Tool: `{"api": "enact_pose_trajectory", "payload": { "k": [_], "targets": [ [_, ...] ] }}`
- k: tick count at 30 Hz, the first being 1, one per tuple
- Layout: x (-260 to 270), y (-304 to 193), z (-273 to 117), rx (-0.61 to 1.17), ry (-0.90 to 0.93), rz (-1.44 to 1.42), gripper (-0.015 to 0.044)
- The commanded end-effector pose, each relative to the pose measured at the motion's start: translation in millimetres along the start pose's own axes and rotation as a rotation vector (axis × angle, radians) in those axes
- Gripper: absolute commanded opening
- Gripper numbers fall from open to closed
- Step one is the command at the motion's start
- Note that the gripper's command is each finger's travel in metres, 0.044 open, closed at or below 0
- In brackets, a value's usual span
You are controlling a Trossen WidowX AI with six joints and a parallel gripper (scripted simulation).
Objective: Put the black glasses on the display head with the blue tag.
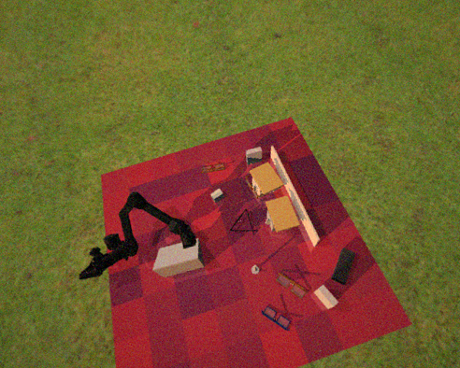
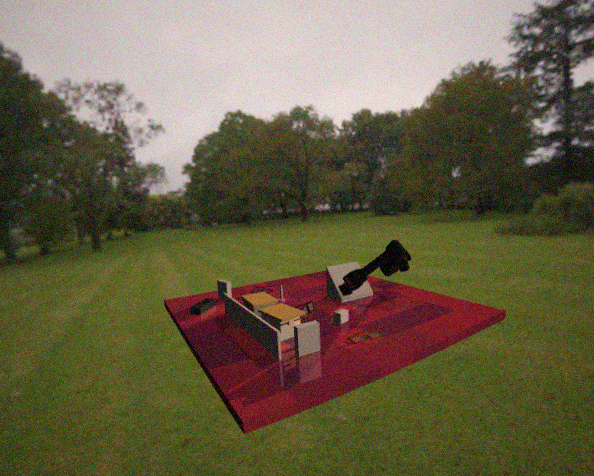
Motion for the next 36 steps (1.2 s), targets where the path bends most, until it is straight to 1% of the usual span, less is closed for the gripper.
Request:
{"api": "enact_pose_trajectory", "payload": {
  "k": [1,2,8,11,17,21,26,31,36],
  "targets": [
    [0,0,0,0.000,0.000,0.000,0.0426],
    [0,0,0,0.000,0.000,0.000,0.0440],
    [0,0,0,0.000,0.000,0.000,0.0440],
    [15,-14,10,0.066,0.025,0.044,0.0361],
    [80,-73,34,0.345,0.098,0.199,0.0204],
    [126,-114,37,0.537,0.124,0.278,0.0200],
    [183,-164,26,0.781,0.129,0.350,0.0200],
    [236,-212,-2,1.030,0.099,0.394,0.0200],
    [284,-254,-46,1.277,0.032,0.402,0.0200]
  ]
}}
Point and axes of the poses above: the point midway between the two fingers, 35 mm back from their tips, its own z axis out along the fingers, its own x axis across the jaws, y = z × x, the point moved 8 cm from there along -z, back along the fingers, and after that the axes turned 7 degrees about z, right-handed, at the moved point
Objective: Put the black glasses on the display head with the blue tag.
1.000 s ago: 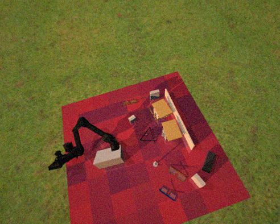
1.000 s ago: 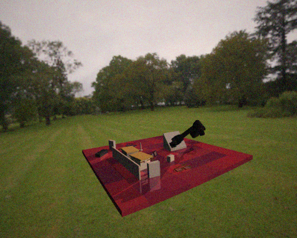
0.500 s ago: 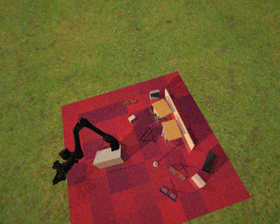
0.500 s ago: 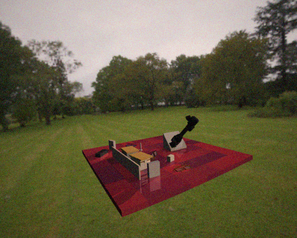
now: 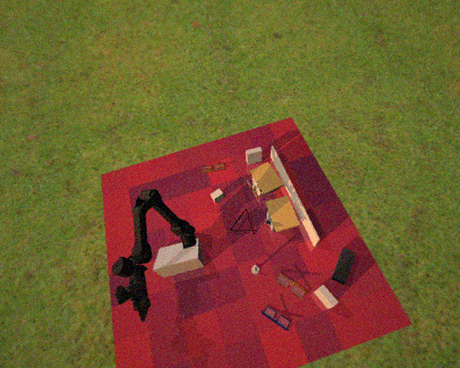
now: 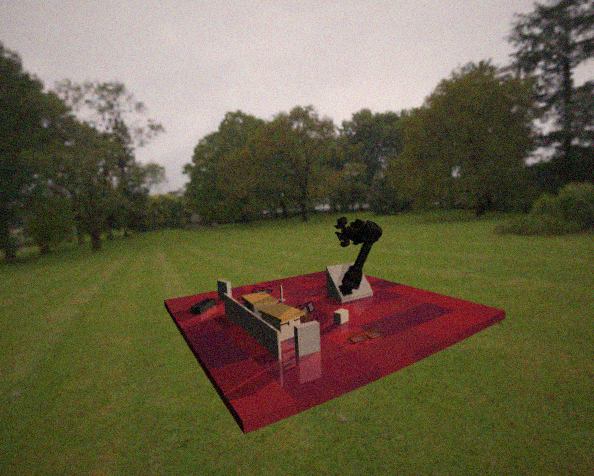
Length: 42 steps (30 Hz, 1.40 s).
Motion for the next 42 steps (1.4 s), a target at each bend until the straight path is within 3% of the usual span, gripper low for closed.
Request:
{"api": "enact_pose_trajectory", "payload": {
  "k": [1,11,21,29,37,42],
  "targets": [
    [22,-54,18,0.175,-0.068,0.043,0.0200],
    [44,-207,26,0.559,-0.390,0.124,0.0200],
    [35,-347,-33,0.779,-0.852,0.105,0.0200],
    [11,-427,-120,0.781,-1.278,-0.006,0.0200],
    [-15,-462,-226,0.598,-1.649,-0.197,0.0200],
    [-17,-463,-235,0.576,-1.674,-0.215,0.0200]
  ]
}}
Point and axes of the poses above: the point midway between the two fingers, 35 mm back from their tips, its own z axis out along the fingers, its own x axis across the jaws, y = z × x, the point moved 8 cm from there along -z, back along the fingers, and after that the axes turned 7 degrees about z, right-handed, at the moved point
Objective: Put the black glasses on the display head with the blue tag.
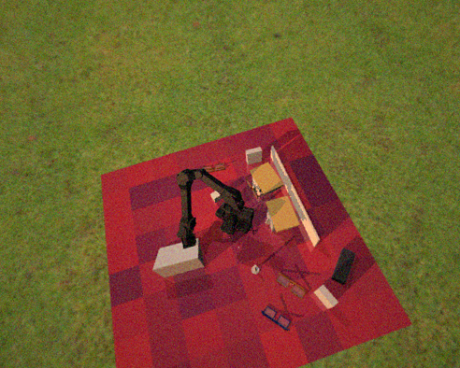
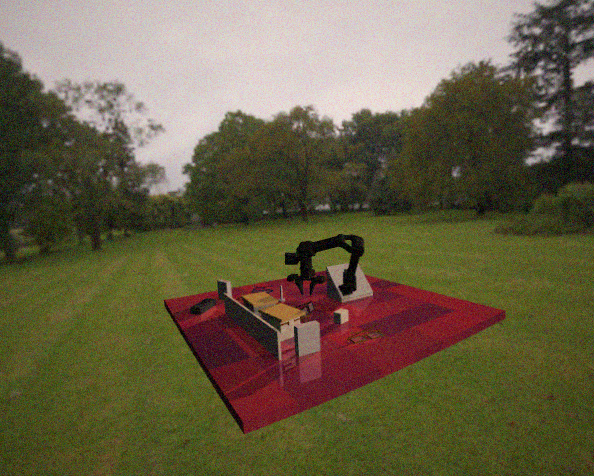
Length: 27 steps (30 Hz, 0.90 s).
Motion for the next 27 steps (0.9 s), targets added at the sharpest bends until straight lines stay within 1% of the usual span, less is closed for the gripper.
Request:
{"api": "enact_pose_trajectory", "payload": {
  "k": [1,4,7,17,27],
  "targets": [
    [-10,-7,0,-0.013,-0.021,0.017,0.0200],
    [-11,-9,0,-0.013,-0.021,0.017,0.0200],
    [-11,-9,0,-0.013,-0.021,0.017,0.0121],
    [-11,-9,1,-0.013,-0.021,0.017,0.0120],
    [-12,-10,16,-0.013,-0.019,0.017,0.0120]
  ]
}}
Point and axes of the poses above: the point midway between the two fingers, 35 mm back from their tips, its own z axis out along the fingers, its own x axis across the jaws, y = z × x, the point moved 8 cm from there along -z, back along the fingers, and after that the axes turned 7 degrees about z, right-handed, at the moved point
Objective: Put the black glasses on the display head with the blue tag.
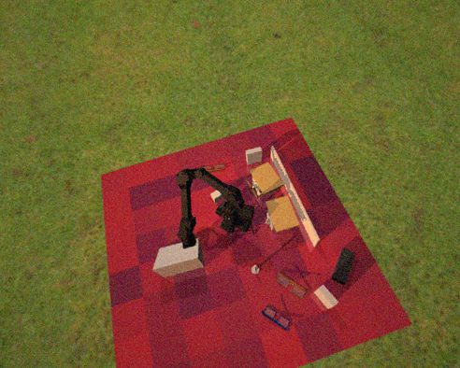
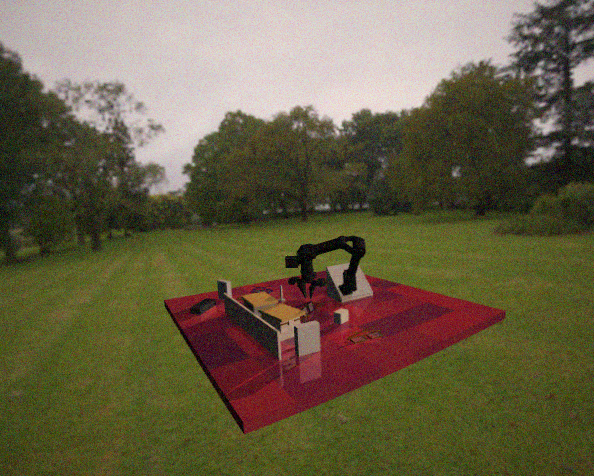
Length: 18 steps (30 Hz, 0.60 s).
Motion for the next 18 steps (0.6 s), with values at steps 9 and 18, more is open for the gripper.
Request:
{"api": "enact_pose_trajectory", "payload": {
  "k": [9,18],
  "targets": [
    [-3,-1,20,0.003,0.000,0.002,0.0120],
    [-5,0,34,0.003,-0.002,0.001,0.0120]
  ]
}}
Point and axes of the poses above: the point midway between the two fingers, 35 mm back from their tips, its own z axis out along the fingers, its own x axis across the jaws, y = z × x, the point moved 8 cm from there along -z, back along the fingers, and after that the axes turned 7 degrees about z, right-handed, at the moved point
